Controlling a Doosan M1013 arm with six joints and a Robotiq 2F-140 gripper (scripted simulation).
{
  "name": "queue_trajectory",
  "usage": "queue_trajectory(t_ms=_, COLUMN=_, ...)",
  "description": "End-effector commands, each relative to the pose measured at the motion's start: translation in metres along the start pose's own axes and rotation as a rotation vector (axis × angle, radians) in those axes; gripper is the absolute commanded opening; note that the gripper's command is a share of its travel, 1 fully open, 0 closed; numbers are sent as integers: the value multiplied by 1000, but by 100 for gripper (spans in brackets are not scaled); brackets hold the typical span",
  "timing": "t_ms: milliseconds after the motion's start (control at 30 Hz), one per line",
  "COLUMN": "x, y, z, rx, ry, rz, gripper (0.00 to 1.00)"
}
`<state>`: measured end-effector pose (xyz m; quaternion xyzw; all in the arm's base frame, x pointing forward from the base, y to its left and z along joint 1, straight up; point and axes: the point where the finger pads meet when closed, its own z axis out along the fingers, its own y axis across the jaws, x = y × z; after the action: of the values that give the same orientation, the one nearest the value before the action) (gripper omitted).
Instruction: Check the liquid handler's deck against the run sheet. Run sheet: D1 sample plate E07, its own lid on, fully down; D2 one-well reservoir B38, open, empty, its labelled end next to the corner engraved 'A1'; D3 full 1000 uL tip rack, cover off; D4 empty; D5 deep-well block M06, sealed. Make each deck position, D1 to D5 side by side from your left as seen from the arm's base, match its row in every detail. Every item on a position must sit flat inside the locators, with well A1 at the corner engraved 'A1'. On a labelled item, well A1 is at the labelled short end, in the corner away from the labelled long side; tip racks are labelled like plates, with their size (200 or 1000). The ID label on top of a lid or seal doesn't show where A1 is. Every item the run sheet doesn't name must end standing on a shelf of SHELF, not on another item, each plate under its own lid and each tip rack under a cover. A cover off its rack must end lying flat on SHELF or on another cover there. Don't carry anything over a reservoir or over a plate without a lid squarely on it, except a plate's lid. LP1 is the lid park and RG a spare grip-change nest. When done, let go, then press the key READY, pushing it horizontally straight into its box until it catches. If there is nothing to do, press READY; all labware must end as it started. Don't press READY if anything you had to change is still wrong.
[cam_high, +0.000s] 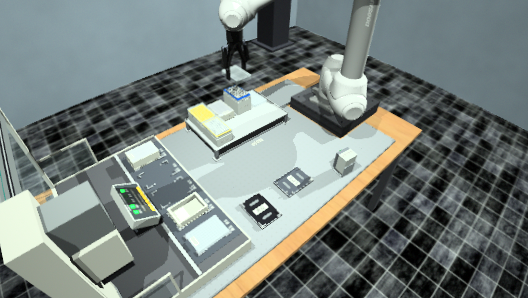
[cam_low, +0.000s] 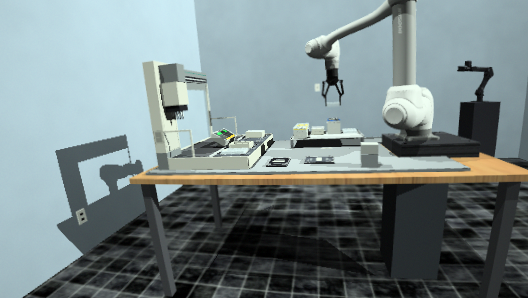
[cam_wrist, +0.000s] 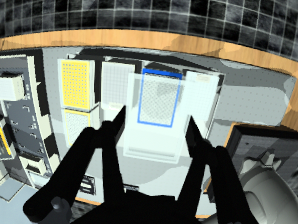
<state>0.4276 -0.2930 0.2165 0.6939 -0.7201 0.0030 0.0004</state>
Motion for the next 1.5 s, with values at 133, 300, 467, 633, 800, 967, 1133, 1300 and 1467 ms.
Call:
queue_trajectory(t_ms=133, x=0, y=0, z=-11, rx=1, ry=0, rz=0, gripper=10)
queue_trajectory(t_ms=300, x=0, y=0, z=-19, rx=1, ry=0, rz=0, gripper=10)
queue_trajectory(t_ms=467, x=0, y=0, z=-24, rx=1, ry=0, rz=0, gripper=10)
queue_trajectory(t_ms=633, x=0, y=0, z=-33, rx=1, ry=0, rz=0, gripper=10)
queue_trajectory(t_ms=800, x=0, y=0, z=-41, rx=1, ry=0, rz=0, gripper=10)
queue_trajectory(t_ms=967, x=0, y=0, z=-41, rx=1, ry=0, rz=0, gripper=10)
queue_trajectory(t_ms=1133, x=0, y=0, z=-41, rx=1, ry=0, rz=0, gripper=10)
queue_trajectory(t_ms=1300, x=-25, y=1, z=-41, rx=1, ry=0, rz=0, gripper=10)
queue_trajectory(t_ms=1467, x=-50, y=1, z=-41, rx=1, ry=0, rz=0, gripper=10)
